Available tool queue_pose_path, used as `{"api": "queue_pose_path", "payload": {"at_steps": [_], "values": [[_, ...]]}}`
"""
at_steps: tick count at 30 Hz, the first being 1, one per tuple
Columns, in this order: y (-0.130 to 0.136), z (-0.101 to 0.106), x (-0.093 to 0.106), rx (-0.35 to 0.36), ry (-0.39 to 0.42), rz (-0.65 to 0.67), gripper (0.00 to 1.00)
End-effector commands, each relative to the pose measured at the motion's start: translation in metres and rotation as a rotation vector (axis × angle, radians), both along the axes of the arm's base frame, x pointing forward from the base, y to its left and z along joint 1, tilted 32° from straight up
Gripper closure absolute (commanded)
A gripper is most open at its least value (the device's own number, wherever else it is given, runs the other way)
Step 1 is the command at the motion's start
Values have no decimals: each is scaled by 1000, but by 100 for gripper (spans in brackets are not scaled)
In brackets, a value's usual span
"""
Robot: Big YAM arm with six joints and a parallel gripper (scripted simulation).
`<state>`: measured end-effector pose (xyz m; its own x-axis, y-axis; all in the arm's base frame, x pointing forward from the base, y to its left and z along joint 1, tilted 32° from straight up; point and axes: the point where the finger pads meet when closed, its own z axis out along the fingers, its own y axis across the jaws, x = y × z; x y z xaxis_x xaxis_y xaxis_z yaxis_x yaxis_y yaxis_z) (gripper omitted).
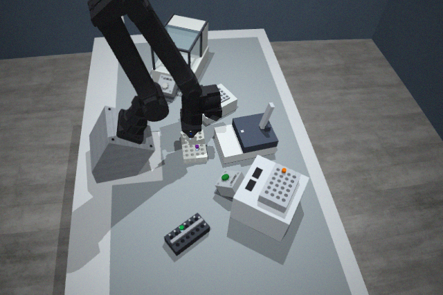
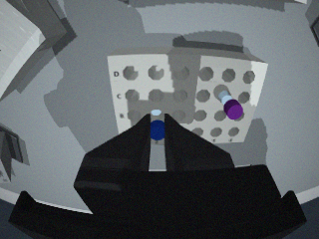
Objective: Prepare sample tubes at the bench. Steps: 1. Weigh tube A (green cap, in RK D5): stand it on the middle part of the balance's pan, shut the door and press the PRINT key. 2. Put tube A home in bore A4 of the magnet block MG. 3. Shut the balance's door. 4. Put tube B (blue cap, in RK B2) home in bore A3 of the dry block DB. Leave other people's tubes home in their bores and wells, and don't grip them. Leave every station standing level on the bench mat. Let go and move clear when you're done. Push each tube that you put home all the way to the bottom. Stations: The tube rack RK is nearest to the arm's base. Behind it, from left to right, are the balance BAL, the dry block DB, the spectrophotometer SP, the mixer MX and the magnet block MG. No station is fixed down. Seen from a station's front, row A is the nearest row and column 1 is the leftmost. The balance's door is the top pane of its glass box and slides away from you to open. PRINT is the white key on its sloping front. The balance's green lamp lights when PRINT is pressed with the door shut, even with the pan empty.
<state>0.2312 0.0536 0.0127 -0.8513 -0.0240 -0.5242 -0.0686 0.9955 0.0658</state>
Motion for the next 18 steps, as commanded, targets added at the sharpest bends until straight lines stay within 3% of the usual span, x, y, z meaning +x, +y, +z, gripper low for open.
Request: {"api": "queue_pose_path", "payload": {"at_steps": [1, 18], "values": [[3, 5, 5, 4, -11, 0, 91], [6, 1, 2, 9, -2, 2, 91]]}}
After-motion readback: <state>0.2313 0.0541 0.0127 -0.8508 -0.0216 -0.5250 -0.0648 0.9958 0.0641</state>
